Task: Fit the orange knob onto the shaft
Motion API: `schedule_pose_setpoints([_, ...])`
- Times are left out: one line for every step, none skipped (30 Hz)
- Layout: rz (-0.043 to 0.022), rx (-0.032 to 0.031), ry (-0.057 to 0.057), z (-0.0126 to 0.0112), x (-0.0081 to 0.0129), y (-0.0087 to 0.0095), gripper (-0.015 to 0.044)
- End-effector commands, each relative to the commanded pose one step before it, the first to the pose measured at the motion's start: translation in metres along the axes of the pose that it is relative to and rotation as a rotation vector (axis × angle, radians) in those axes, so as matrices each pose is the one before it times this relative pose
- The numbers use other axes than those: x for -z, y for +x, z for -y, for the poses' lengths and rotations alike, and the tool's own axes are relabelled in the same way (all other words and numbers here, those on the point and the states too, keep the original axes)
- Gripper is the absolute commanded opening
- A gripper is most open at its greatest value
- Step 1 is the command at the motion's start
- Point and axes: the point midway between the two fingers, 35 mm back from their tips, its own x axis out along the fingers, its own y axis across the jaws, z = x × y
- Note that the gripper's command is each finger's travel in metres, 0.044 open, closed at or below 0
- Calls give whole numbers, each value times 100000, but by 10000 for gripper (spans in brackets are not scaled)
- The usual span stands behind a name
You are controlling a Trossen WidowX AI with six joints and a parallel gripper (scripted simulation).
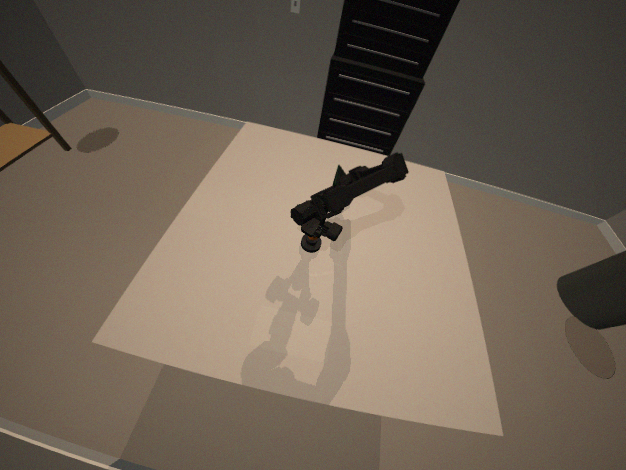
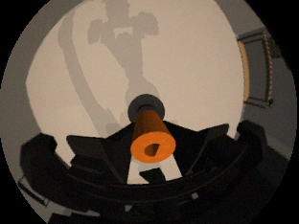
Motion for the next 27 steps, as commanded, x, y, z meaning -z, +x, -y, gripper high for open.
schedule_pose_setpoints([651,310,-157,54,-257,116,0])
schedule_pose_setpoints([0,2,1,0,0,-64,0])
schedule_pose_setpoints([0,0,0,0,0,0,0])
schedule_pose_setpoints([0,0,0,0,0,0,0])
schedule_pose_setpoints([0,0,0,0,0,0,0])
schedule_pose_setpoints([0,0,0,0,0,0,0])
schedule_pose_setpoints([1,4,1,9,-6,-102,0])
schedule_pose_setpoints([-1,5,2,2,19,-149,0])
schedule_pose_setpoints([-1,1,1,-7,18,-48,0])
schedule_pose_setpoints([0,2,1,-4,11,-50,0])
schedule_pose_setpoints([-1,2,1,-7,12,-57,0])
schedule_pose_setpoints([-1,1,1,-11,15,-57,0])
schedule_pose_setpoints([0,0,873,-2,4,-6,0])
schedule_pose_setpoints([0,0,1663,-5,11,-9,0])
schedule_pose_setpoints([-1,0,2819,-8,19,-13,0])
schedule_pose_setpoints([-1,0,3221,-11,28,-17,0])
schedule_pose_setpoints([-2,0,3864,-15,44,-25,0])
schedule_pose_setpoints([-3,0,4366,-22,68,-32,0])
schedule_pose_setpoints([-3,0,3095,-27,79,-26,0])
schedule_pose_setpoints([-3,-1,1053,-29,65,-13,0])
schedule_pose_setpoints([-2,-1,1,-18,33,3,0])
schedule_pose_setpoints([-2,-1,1,-12,29,16,0])
schedule_pose_setpoints([-1,-1,1,-6,27,29,0])
schedule_pose_setpoints([-2,-1,1,0,45,42,0])
schedule_pose_setpoints([-3,-1,2,8,54,42,0])
schedule_pose_setpoints([-1,-1,1,10,26,41,0])
schedule_pose_setpoints([0,-1,0,10,6,39,0])
